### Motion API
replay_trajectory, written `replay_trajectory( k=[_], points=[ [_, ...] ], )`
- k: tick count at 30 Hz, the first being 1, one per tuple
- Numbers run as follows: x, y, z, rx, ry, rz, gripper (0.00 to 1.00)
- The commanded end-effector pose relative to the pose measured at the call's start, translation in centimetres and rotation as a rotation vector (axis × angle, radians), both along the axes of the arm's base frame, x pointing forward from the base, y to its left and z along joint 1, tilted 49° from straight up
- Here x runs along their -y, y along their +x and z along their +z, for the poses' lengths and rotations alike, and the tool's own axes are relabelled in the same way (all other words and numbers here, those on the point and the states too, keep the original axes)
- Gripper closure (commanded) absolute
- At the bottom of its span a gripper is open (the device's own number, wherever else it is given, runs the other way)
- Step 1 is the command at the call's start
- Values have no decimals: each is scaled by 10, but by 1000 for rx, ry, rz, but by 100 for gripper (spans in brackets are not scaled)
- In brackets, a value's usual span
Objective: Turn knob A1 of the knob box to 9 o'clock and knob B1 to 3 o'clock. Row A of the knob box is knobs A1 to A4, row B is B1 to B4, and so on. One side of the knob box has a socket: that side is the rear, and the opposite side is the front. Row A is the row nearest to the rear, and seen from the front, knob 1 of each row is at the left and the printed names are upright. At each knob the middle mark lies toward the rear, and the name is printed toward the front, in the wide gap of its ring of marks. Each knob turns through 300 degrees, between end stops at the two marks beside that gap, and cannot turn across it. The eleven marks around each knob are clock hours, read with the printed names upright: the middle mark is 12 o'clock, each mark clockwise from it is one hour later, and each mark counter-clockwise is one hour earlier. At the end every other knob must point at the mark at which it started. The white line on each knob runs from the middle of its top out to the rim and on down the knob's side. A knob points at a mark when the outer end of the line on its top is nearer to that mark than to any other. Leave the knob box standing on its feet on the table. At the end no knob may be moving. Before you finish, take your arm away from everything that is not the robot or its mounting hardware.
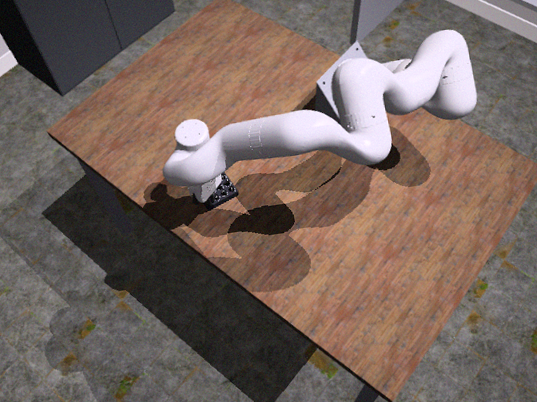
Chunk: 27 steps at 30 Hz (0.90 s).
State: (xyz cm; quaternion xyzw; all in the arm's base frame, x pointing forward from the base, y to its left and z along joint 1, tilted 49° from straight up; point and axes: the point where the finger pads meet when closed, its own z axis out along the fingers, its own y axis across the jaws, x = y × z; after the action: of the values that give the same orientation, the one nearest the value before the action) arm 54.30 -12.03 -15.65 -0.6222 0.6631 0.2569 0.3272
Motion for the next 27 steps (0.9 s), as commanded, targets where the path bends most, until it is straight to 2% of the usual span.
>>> replay_trajectory(
  k=[1, 27],
  points=[
    [1, 1, 1, 74, -12, 59, 92],
    [1, 1, 1, 526, -83, 454, 92]
  ],
)
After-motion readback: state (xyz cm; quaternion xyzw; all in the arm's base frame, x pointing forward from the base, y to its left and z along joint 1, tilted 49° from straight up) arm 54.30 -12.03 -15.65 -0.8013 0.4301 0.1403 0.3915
